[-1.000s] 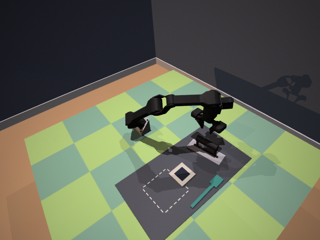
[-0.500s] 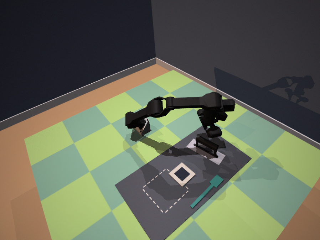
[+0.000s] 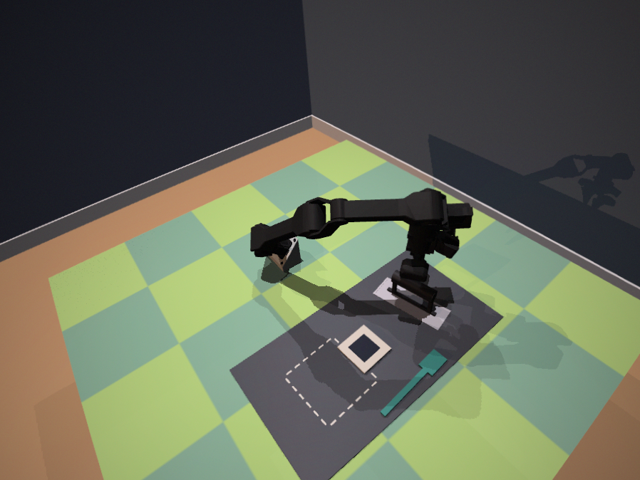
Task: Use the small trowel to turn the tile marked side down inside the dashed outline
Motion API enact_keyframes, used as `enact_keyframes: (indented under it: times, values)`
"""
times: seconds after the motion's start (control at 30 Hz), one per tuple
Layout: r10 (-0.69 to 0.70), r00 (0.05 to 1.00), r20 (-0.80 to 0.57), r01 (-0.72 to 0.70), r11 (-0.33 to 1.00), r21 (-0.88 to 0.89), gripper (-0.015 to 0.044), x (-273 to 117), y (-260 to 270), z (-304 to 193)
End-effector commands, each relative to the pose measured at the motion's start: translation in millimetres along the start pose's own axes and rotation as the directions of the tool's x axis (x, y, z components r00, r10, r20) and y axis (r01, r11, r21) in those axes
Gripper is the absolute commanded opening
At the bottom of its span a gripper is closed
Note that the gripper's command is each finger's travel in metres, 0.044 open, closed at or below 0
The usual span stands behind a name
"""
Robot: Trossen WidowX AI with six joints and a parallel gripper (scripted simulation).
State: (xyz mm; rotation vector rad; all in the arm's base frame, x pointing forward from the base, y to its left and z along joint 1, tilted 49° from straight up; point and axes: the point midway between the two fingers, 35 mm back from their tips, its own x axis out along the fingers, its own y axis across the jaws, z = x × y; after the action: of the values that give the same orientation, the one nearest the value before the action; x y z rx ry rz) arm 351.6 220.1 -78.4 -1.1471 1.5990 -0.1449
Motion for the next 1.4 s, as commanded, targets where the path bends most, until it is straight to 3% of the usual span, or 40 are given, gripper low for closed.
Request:
enact_keyframes:
  times: [0.0, 0.27, 1.37]
  values:
    - [-0.003, 1.000, -0.003, 0.004, 0.988, 0.153, 0.0270, 1, -8, 1]
    - [-0.005, 1.000, -0.003, 0.005, 0.929, 0.370, 0.0270, -1, -18, 3]
    - [-0.010, 1.000, -0.021, 0.017, 0.934, 0.357, 0.0270, 42, -18, 1]
